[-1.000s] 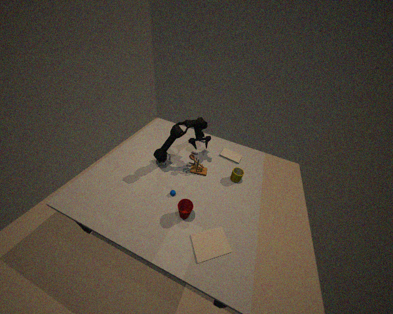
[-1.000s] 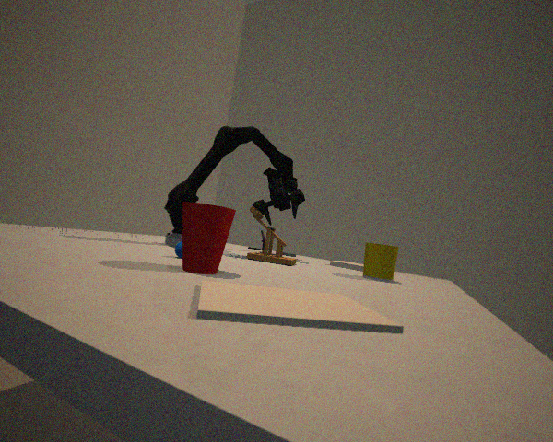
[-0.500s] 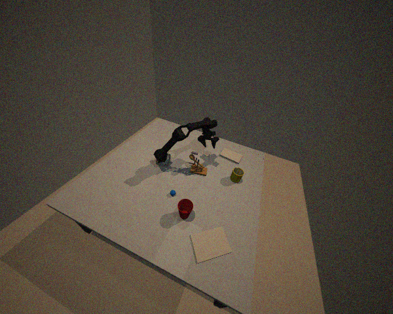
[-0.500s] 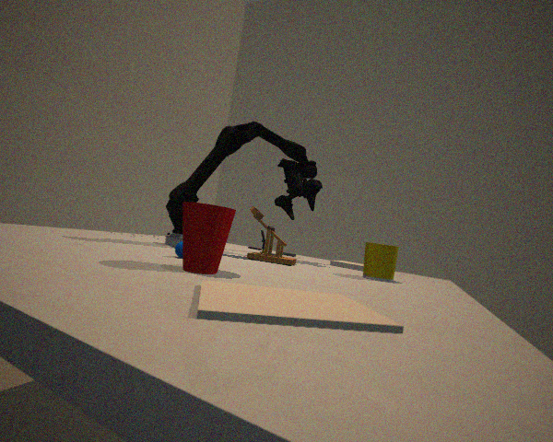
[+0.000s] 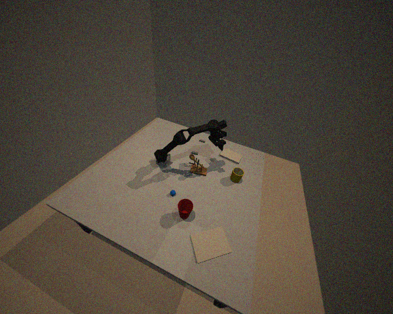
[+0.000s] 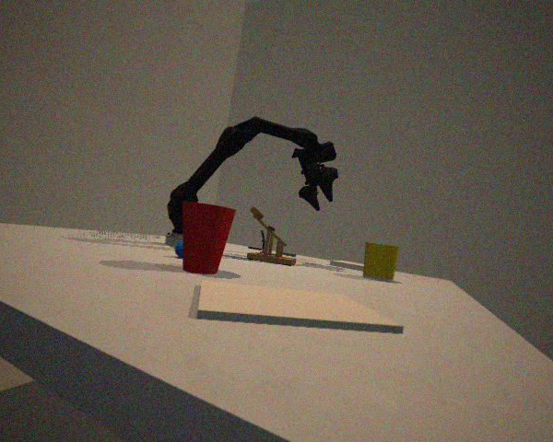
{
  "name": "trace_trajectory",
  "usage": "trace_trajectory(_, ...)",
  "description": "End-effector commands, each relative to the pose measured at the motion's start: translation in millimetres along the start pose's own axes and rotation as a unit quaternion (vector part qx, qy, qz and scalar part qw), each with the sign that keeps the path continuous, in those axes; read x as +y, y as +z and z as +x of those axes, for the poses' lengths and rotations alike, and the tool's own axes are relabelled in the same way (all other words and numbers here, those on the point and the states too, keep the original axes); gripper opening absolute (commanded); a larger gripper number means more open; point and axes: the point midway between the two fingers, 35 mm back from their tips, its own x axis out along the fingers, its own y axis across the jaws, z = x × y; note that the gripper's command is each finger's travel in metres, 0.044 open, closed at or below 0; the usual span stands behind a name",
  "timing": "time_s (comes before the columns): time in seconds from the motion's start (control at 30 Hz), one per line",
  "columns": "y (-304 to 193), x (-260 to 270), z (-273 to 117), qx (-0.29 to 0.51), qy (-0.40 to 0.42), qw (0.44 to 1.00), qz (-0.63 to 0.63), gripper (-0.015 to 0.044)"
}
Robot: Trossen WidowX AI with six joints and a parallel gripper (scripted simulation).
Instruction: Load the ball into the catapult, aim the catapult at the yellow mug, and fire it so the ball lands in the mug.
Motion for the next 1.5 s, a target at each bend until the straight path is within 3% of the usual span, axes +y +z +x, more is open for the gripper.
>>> trace_trajectory(0.0,10,-23,-3,-0.02,0.002,0.998,0.063,0.044)
trace_trajectory(0.6,30,-148,-6,-0.103,-0.001,0.932,0.349,0.044)
trace_trajectory(0.93,10,-186,-2,-0.126,0.046,0.964,0.23,0.044)
trace_trajectory(1.47,10,-186,-2,-0.126,0.047,0.964,0.227,0.044)
